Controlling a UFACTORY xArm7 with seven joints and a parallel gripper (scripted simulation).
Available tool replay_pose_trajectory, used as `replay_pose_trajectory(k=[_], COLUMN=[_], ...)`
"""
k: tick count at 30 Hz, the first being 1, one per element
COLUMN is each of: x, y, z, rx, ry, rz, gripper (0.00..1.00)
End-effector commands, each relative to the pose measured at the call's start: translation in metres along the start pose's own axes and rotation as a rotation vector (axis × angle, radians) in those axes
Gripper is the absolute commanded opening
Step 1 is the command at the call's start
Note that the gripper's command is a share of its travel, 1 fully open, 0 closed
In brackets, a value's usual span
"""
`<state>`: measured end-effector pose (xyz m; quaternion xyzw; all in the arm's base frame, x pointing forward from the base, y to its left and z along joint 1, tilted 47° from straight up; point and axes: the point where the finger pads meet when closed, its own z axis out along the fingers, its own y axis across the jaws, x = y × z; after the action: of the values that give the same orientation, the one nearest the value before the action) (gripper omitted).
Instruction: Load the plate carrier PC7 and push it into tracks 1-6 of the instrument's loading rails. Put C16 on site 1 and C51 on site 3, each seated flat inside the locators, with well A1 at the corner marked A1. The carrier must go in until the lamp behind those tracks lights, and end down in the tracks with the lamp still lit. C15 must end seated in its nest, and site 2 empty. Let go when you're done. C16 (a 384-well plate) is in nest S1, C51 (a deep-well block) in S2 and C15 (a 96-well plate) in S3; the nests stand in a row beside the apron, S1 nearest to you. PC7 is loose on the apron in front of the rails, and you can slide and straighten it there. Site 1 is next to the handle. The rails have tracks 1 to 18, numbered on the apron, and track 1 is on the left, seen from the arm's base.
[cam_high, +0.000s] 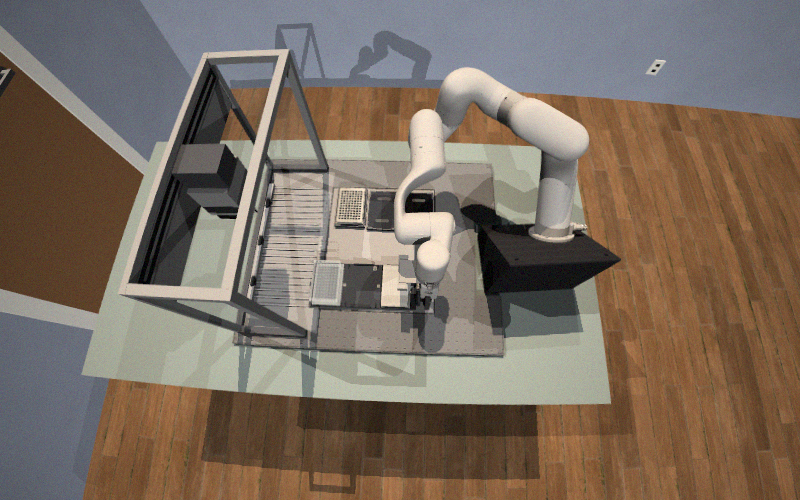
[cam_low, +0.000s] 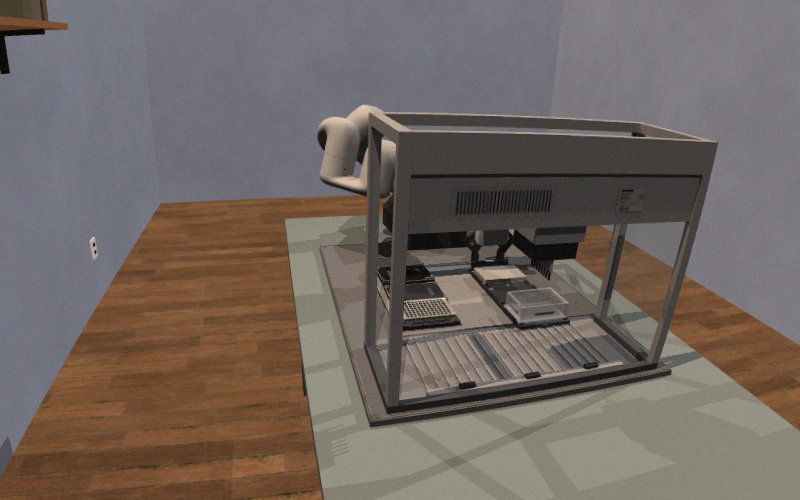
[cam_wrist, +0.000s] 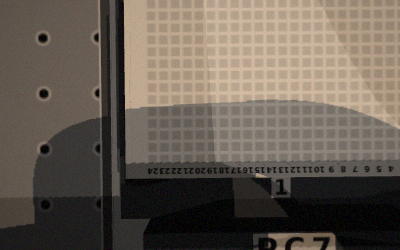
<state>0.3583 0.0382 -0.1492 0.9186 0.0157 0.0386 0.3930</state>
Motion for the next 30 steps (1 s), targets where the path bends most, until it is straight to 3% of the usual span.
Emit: replay_pose_trajectory(k=[1, 30], x=[0.006, 0.031], y=[-0.001, -0.001], z=[-0.002, -0.002], rx=[0.003, 0.003], ry=[0.003, 0.003], rz=[0.000, 0.000], gripper=[0.82, 0.82])
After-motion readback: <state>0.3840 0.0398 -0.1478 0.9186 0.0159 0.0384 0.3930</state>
